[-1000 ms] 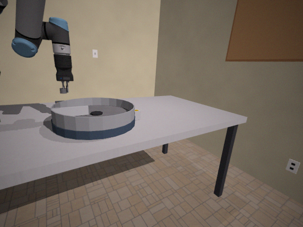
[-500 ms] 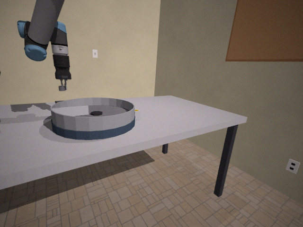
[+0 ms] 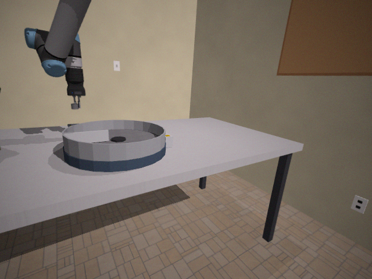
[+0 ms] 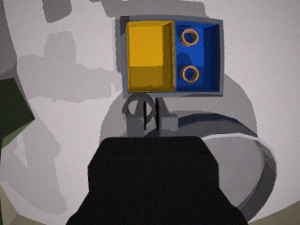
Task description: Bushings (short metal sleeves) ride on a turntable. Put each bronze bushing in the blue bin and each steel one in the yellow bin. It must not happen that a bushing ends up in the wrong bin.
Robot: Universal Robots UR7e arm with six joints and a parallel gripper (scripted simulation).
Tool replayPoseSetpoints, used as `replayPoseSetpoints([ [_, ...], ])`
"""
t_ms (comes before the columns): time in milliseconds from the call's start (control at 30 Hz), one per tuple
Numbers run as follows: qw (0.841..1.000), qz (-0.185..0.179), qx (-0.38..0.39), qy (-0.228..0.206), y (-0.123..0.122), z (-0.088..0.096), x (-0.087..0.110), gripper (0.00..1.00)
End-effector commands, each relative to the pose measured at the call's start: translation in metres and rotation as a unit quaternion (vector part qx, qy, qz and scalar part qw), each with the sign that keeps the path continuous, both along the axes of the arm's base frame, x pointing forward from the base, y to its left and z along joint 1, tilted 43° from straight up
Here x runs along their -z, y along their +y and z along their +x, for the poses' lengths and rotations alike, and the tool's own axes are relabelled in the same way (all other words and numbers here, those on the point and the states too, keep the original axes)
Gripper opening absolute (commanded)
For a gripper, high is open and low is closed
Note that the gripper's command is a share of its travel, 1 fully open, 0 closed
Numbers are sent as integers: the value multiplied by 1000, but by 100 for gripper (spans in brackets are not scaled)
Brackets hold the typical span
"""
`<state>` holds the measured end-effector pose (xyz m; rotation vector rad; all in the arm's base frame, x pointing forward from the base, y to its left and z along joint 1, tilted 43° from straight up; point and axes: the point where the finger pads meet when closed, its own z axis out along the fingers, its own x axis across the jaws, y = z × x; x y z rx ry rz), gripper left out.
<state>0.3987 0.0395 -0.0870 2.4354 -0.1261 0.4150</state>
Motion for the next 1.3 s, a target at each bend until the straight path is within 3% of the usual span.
replayPoseSetpoints([
  [0,1000,-1,2,1,33,9,25,0],
  [133,1000,-1,3,1,36,10,27,0],
  [333,1000,-1,3,1,78,21,59,0],
  [1067,1000,-1,3,1,77,21,58,0],
  [1267,1000,-1,3,1,61,27,77,0],
])
